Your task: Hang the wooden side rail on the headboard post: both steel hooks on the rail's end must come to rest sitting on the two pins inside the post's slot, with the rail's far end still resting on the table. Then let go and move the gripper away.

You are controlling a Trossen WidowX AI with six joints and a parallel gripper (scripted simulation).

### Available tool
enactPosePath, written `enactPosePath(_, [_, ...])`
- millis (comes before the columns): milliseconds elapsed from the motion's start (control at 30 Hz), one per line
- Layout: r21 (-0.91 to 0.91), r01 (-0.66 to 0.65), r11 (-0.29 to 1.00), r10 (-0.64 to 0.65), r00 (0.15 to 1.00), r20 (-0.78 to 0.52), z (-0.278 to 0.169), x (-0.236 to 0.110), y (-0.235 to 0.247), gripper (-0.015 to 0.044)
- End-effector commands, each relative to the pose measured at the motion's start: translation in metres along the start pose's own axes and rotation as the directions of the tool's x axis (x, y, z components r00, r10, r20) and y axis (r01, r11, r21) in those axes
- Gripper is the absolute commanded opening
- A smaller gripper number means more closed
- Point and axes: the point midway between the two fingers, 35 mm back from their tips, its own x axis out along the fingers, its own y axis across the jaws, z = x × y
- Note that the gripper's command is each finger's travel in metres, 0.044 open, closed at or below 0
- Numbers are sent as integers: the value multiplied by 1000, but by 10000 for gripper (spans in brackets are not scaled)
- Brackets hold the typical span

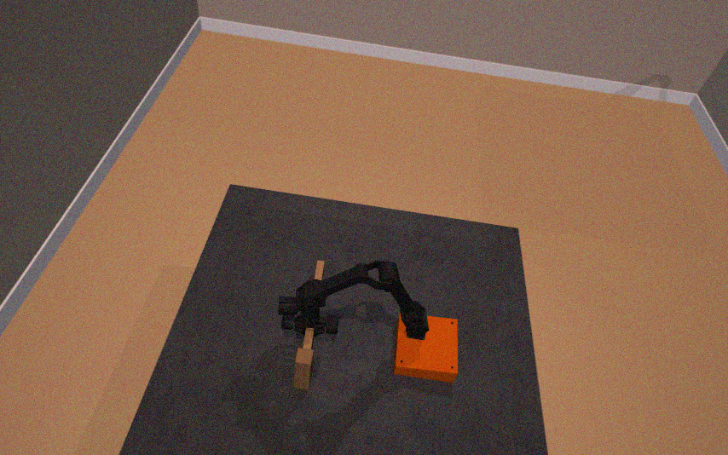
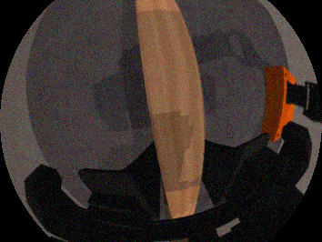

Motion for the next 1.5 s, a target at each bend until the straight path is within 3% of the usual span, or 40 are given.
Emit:
enactPosePath(0, [0, -17, 1000, 17, 1000, -4, -2, -4, 4, 0])
enactPosePath(1467, [0, -17, 1000, 17, 1000, -5, -7, -5, 2, 0])
